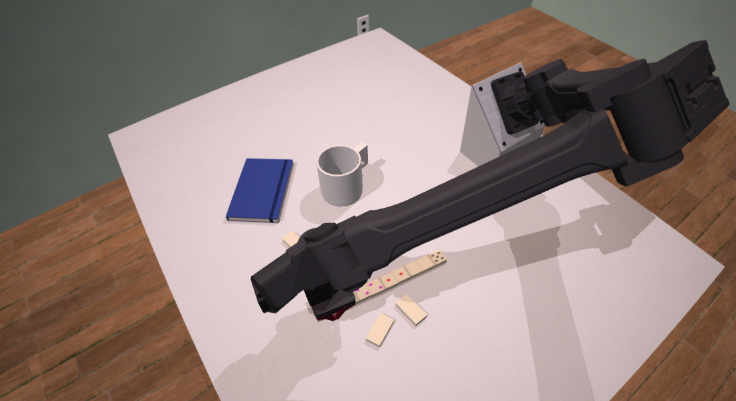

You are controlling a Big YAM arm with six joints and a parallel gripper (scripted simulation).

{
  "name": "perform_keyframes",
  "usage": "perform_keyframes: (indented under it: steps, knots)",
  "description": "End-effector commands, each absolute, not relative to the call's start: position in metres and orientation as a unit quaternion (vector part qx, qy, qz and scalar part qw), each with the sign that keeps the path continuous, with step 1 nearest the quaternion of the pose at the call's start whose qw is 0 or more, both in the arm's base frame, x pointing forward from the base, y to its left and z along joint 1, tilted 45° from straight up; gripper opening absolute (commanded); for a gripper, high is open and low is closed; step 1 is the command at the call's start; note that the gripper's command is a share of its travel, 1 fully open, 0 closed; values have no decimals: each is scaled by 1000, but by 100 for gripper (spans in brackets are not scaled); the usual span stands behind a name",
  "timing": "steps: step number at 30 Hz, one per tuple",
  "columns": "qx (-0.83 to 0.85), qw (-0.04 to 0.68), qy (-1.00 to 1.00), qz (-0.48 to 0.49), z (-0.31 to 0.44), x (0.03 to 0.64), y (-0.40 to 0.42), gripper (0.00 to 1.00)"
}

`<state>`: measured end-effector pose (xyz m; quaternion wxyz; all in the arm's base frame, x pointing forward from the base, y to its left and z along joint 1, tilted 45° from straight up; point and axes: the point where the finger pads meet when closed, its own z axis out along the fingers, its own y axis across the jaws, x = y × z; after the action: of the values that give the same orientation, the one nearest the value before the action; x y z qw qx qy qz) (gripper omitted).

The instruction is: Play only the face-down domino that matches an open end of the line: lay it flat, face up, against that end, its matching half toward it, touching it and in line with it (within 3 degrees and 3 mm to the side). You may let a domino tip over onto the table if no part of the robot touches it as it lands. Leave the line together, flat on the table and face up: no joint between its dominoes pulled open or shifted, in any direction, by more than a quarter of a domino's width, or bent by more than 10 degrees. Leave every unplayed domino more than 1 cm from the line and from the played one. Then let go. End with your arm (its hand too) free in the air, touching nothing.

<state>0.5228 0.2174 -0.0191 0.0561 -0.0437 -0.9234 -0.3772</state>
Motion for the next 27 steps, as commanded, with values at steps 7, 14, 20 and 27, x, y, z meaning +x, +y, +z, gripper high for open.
perform_keyframes:
  steps: [7,14,20,27]
  knots:
    - [-45,39,-924,-377,-9,535,208,43]
    - [-45,50,-923,-378,-15,527,214,43]
    - [-44,42,-924,-377,-10,533,210,43]
    - [-44,38,-924,-377,-8,536,208,43]
